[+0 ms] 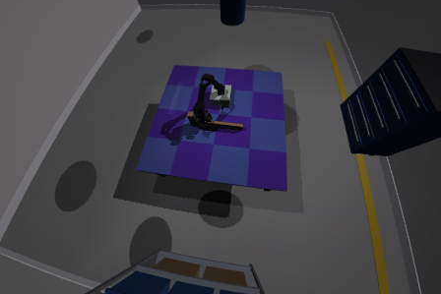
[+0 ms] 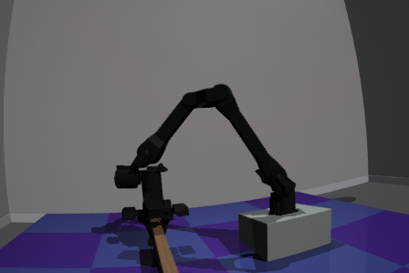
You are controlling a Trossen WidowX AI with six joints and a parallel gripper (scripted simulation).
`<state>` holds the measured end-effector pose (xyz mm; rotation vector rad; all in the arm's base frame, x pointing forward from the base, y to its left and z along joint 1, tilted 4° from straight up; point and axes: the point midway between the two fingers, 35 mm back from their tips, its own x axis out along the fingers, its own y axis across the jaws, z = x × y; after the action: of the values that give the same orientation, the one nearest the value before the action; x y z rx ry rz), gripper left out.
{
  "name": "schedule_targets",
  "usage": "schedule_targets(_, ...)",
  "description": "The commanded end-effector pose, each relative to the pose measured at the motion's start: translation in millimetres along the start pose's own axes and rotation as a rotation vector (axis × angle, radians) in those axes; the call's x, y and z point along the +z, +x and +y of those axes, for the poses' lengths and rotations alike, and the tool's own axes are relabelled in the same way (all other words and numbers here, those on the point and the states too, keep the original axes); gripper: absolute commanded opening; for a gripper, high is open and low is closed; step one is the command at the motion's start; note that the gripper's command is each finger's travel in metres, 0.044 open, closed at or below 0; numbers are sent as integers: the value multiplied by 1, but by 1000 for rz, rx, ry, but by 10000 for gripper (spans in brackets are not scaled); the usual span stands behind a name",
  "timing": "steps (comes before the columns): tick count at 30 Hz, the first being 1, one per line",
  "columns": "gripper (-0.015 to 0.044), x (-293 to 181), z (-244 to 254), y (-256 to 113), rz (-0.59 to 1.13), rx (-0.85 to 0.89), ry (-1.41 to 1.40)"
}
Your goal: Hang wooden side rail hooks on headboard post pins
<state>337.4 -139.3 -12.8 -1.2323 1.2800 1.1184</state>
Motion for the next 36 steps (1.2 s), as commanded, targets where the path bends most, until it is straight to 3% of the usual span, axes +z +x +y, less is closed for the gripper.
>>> schedule_targets(1,0,-1,-1,0,6,-3,1)
schedule_targets(35,0,-1,-1,6,6,-3,1)
schedule_targets(36,26,0,1,5,-1,3,0)
